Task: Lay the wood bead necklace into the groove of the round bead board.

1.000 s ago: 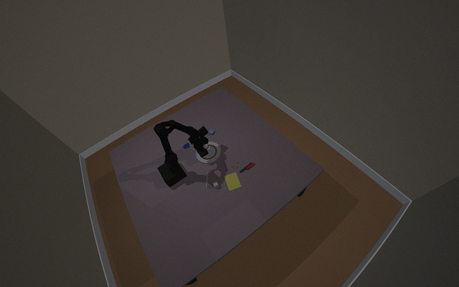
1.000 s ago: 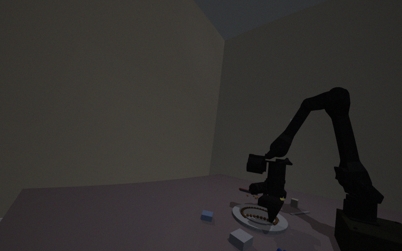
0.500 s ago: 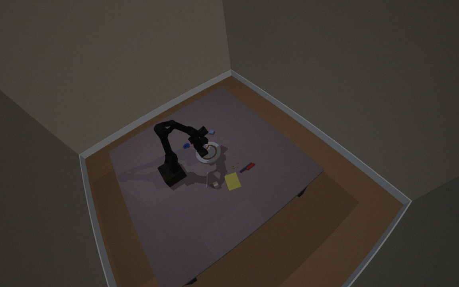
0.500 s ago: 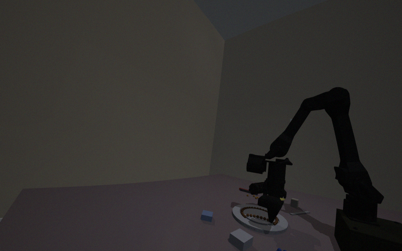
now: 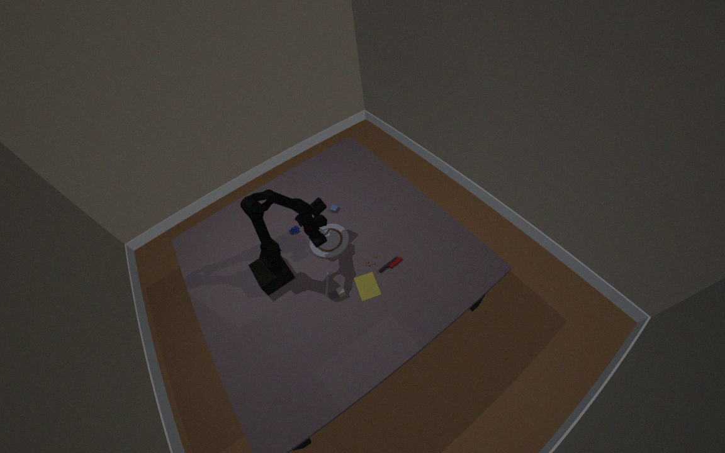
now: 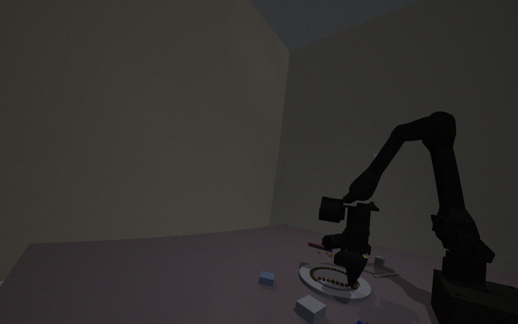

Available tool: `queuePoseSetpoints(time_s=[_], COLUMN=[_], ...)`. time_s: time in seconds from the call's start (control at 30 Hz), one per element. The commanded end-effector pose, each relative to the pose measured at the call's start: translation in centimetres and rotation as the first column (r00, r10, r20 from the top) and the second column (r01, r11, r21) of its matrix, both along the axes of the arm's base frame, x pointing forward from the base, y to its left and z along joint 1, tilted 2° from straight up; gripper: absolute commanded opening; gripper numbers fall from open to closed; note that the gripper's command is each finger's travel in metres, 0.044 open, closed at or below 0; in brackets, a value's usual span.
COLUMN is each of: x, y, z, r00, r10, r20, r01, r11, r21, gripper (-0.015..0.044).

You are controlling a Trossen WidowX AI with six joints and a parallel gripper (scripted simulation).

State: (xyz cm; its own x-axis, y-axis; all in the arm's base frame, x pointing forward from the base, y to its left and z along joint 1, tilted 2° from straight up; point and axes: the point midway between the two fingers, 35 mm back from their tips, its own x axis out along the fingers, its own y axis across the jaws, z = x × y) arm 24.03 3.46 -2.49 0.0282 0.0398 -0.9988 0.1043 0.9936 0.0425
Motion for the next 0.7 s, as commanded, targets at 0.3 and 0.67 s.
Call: queuePoseSetpoints(time_s=[0.3,0.67], x=[-0.03,-0.08], y=[0.08,0.07], z=[-0.54,-0.37], r00=[1.000,1.000], r10=[-0.001,-0.002], r20=[0.000,-0.001], r01=[0.001,0.002], r11=[1.000,1.000], r21=[0.000,0.000], gripper=[0.0079,0.0368])
